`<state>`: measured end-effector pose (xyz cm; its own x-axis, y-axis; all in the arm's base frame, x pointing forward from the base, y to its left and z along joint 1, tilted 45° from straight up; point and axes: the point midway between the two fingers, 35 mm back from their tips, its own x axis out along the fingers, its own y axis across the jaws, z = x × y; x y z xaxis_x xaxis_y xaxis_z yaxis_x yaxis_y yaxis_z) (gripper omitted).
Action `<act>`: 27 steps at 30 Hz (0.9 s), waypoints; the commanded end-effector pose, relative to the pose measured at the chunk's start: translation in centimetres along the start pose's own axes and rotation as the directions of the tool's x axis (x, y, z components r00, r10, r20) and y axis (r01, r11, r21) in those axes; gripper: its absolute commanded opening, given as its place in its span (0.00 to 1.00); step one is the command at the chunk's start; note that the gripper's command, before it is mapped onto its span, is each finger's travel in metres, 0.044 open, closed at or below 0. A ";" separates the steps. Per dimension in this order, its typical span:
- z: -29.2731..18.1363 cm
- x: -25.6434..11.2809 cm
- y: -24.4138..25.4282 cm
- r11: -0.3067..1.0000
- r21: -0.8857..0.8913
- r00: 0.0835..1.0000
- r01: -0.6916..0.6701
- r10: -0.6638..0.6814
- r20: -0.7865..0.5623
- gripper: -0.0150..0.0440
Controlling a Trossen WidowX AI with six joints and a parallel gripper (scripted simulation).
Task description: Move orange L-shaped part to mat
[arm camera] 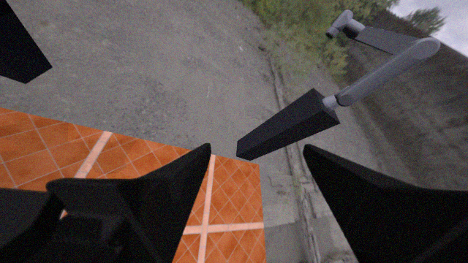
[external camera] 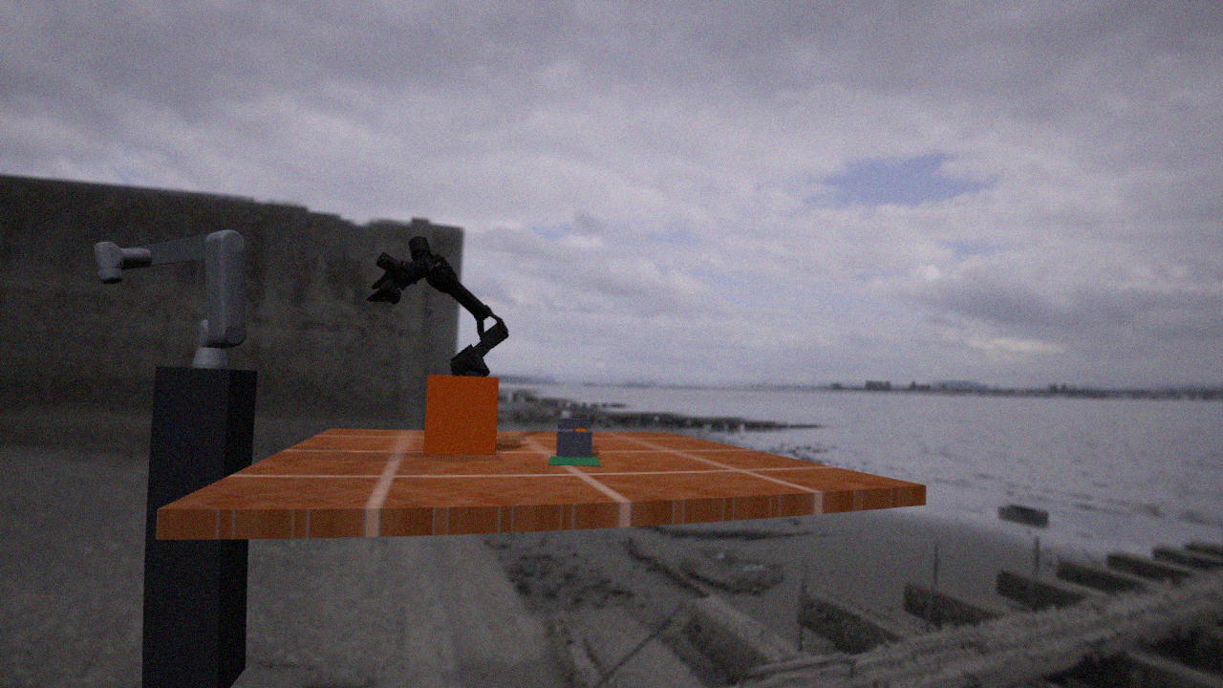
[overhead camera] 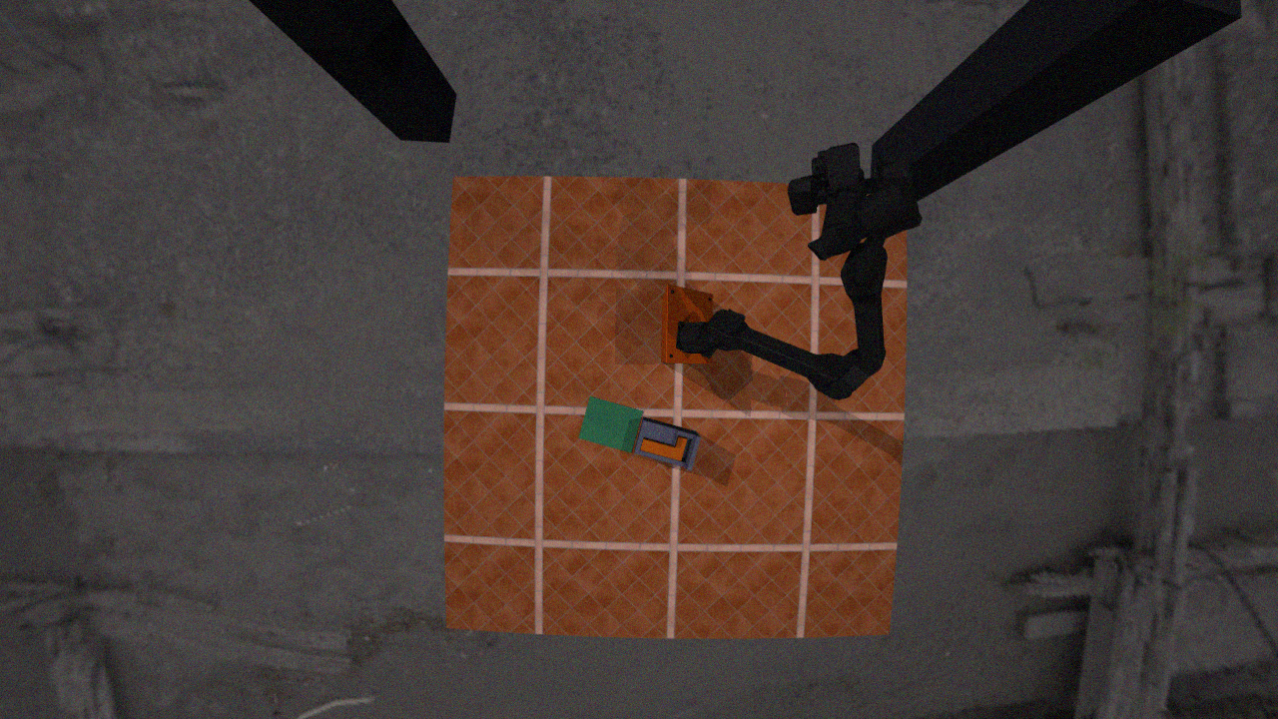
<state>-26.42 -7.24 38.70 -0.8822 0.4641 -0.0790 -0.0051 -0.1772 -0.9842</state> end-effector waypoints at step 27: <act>5.8 -39.2 26.5 0.484 -0.866 -0.015 -0.123 0.872 0.490 0.56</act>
<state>0.86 -35.82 19.17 -0.3368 -0.6141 -0.7138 0.5376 0.4969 -0.6812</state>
